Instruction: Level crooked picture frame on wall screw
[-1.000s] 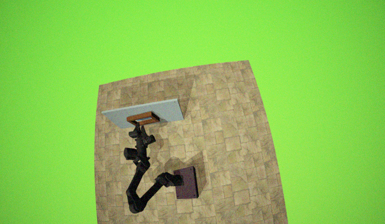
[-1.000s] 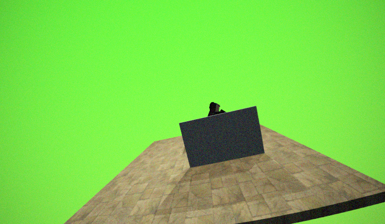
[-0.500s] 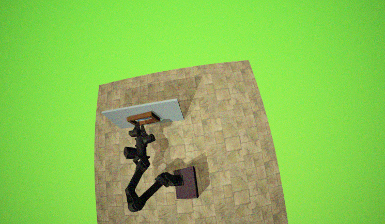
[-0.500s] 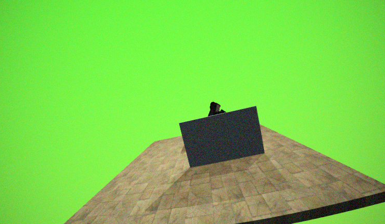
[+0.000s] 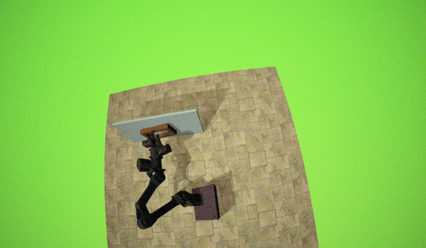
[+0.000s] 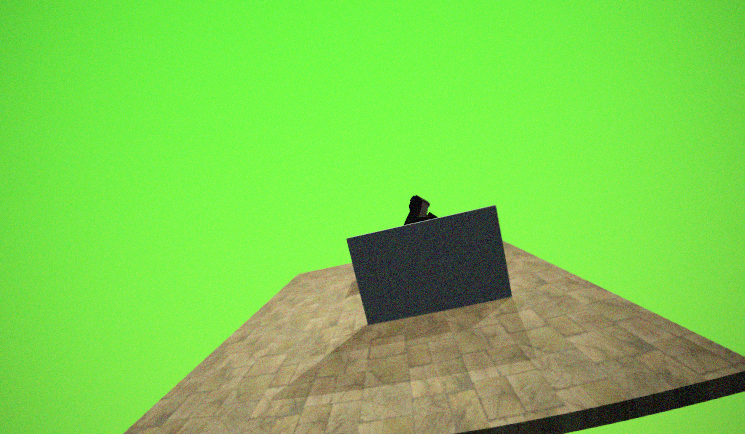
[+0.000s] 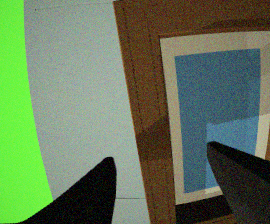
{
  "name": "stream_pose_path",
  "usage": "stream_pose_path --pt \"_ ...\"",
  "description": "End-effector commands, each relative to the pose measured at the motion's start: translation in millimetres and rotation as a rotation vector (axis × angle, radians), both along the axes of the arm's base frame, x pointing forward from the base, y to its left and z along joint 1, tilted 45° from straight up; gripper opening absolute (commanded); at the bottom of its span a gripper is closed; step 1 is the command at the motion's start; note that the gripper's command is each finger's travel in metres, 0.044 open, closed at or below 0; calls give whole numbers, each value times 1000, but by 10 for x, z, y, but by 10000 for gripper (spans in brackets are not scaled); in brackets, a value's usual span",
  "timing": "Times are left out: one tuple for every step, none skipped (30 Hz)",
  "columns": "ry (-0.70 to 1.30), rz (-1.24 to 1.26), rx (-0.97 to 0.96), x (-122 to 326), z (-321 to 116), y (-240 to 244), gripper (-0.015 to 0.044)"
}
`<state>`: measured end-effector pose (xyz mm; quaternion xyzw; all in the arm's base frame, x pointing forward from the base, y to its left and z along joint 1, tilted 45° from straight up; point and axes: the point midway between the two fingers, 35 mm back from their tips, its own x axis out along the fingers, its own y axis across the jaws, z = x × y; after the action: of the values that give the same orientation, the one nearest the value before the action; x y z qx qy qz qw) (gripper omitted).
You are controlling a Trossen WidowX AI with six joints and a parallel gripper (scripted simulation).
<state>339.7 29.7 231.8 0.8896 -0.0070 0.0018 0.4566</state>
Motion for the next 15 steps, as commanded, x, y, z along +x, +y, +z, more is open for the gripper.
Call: stream_pose_path --pt "-12 2 7 72 42 1 260" --pt "-12 2 7 87 42 1 260" --pt "-12 2 7 103 41 0 260" --pt "-12 2 7 119 40 0 260" --pt "-12 2 7 134 38 -1 260" --pt "-12 2 7 147 37 -1 260" --pt "-12 2 7 155 36 -2 260" --pt "-12 2 7 157 36 -2 260" --pt "-12 2 7 157 36 -2 260" --pt "-12 2 7 157 36 -2 260" --pt "-12 2 7 157 36 -2 260" --pt "-12 2 7 157 36 -2 260" --pt "-12 2 7 157 36 -2 260" --pt "-12 2 7 157 36 -2 260" --pt "-12 2 7 157 36 -2 260"
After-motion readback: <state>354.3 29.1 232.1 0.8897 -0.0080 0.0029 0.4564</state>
